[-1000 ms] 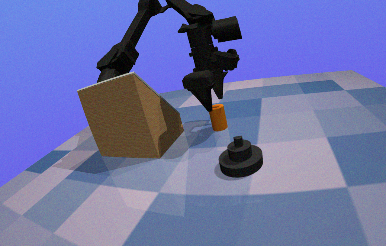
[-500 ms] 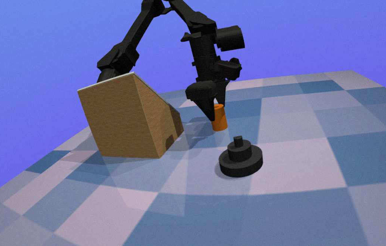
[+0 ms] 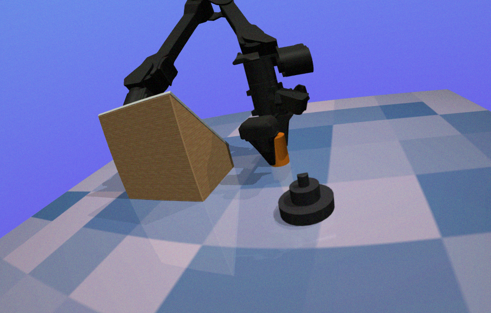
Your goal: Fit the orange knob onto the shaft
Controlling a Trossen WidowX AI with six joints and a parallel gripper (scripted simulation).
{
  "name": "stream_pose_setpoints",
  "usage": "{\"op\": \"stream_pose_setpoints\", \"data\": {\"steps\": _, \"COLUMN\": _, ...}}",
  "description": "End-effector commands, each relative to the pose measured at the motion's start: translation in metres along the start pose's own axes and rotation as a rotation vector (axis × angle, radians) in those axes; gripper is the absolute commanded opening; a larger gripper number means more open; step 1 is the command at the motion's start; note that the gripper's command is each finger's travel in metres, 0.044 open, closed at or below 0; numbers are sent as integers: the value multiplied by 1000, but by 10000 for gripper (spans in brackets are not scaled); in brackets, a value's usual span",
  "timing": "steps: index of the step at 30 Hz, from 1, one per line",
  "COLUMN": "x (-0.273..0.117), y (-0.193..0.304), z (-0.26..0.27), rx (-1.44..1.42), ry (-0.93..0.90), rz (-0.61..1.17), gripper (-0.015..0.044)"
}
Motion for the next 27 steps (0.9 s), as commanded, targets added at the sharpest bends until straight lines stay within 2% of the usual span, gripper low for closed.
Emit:
{"op": "stream_pose_setpoints", "data": {"steps": 1, "x": 7, "y": 2, "z": -1, "rx": 6, "ry": 2, "rz": 1, "gripper": 440}}
{"op": "stream_pose_setpoints", "data": {"steps": 4, "x": 9, "y": 2, "z": -1, "rx": 6, "ry": 1, "rz": 1, "gripper": 440}}
{"op": "stream_pose_setpoints", "data": {"steps": 14, "x": 9, "y": 2, "z": -1, "rx": 6, "ry": 1, "rz": 1, "gripper": 177}}
{"op": "stream_pose_setpoints", "data": {"steps": 20, "x": 9, "y": 2, "z": -1, "rx": 6, "ry": 1, "rz": 1, "gripper": 137}}
{"op": "stream_pose_setpoints", "data": {"steps": 25, "x": -4, "y": -2, "z": -2, "rx": 5, "ry": 8, "rz": -2, "gripper": 6}}
{"op": "stream_pose_setpoints", "data": {"steps": 27, "x": -14, "y": -5, "z": -3, "rx": 5, "ry": 13, "rz": -3, "gripper": 0}}
Point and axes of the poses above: the point midway between the two fingers, 35 mm back from their tips, its own x axis out along the fingers, its own z axis across the jaws, y = z × x, the point moved 1 cm from there along -x, back along the fingers, and after that the axes turned 10 degrees about x, right-handed, at the moved point
